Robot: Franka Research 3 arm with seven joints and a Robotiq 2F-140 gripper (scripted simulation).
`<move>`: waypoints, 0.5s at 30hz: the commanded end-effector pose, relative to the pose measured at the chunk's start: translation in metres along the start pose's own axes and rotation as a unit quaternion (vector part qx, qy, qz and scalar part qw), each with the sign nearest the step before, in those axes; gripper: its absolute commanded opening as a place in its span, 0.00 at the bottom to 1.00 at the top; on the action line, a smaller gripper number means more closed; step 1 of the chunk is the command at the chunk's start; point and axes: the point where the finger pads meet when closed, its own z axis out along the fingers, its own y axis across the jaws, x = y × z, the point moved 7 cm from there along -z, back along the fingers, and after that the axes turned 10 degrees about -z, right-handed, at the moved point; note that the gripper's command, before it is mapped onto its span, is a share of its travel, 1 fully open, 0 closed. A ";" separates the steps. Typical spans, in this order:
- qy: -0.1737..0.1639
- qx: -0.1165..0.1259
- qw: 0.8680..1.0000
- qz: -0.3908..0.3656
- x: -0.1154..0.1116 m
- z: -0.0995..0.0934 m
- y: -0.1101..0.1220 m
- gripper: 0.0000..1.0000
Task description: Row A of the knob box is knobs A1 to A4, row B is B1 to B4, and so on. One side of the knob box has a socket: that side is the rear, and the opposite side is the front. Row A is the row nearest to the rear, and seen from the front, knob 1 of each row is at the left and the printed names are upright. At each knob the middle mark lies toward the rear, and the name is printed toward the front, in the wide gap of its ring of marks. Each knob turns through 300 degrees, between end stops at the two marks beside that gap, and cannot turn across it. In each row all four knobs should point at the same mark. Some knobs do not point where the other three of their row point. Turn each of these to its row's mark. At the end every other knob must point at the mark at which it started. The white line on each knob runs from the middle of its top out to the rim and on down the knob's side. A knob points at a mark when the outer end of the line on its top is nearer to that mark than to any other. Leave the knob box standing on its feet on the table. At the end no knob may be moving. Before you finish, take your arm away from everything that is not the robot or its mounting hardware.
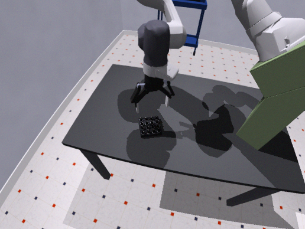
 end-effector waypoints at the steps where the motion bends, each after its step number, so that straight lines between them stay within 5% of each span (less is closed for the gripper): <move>1: 0.006 0.005 0.998 -0.064 -0.001 0.000 0.002 1.00; 3: 0.006 0.005 0.998 -0.065 -0.001 0.000 0.003 1.00; 4: 0.006 0.005 0.998 -0.065 -0.001 0.000 0.003 0.12; 15: 0.006 0.005 0.998 -0.065 -0.001 0.000 0.003 0.12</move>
